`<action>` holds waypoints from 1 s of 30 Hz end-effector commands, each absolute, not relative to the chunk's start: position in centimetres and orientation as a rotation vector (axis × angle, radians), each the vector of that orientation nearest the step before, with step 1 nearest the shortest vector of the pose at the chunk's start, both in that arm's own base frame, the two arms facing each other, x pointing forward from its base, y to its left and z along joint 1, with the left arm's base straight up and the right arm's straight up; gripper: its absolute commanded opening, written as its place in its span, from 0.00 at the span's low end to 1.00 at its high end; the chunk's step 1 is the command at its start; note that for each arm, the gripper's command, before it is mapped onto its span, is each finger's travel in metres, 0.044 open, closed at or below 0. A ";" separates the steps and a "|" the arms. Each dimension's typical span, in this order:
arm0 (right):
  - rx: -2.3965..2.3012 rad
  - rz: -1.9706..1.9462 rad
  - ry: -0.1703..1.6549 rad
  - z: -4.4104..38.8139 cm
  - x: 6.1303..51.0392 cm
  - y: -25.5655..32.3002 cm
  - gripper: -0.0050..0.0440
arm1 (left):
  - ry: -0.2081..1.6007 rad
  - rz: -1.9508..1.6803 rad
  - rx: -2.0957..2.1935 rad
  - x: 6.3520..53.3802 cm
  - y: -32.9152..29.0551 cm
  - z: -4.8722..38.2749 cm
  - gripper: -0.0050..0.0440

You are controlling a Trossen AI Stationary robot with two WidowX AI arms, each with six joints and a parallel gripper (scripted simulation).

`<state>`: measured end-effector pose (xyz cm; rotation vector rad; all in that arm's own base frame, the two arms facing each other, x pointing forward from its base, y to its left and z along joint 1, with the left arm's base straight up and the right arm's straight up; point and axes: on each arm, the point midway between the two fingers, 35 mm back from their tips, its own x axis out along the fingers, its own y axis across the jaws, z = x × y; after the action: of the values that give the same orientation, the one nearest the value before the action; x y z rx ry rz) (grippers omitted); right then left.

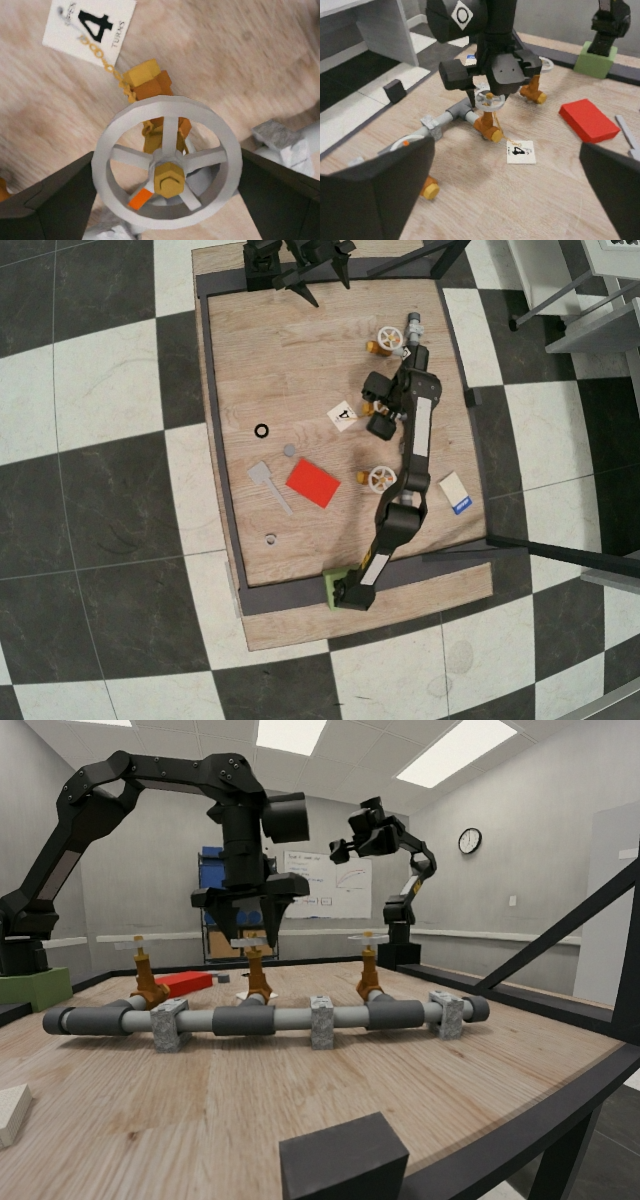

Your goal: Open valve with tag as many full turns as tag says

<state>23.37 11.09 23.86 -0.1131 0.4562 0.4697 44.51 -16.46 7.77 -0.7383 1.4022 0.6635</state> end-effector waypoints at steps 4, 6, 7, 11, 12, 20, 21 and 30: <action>-0.106 0.472 0.428 24.8 23.3 11.1 0.92 | 1.305 0.833 -0.951 44.4 -16.3 9.5 0.70; -0.106 0.472 0.428 24.8 23.3 11.1 0.92 | 1.295 0.856 -0.976 44.4 -16.3 9.5 0.70; -0.106 0.472 0.428 24.8 23.3 11.1 0.92 | 1.295 0.856 -0.976 44.4 -16.3 9.5 0.70; -0.106 0.472 0.428 24.8 23.3 11.1 0.92 | 1.241 0.975 -1.106 44.4 -16.3 9.5 0.70; -0.106 0.472 0.428 24.8 23.3 11.1 0.92 | 1.228 1.000 -1.133 44.4 -16.3 9.5 0.70; -0.106 0.472 0.428 24.8 23.3 11.1 0.92 | 1.118 1.190 -1.333 44.4 -16.3 9.3 0.70; -0.106 0.472 0.428 24.8 23.3 11.1 0.92 | 1.098 1.204 -1.367 44.6 -16.4 9.6 0.70; -0.106 0.472 0.428 24.8 23.3 11.1 0.92 | 1.061 1.261 -1.426 44.6 -16.4 9.5 0.70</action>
<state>23.37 11.09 23.86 -0.1131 0.4562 0.4697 44.55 -16.48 7.78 -1.3704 1.0955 1.2617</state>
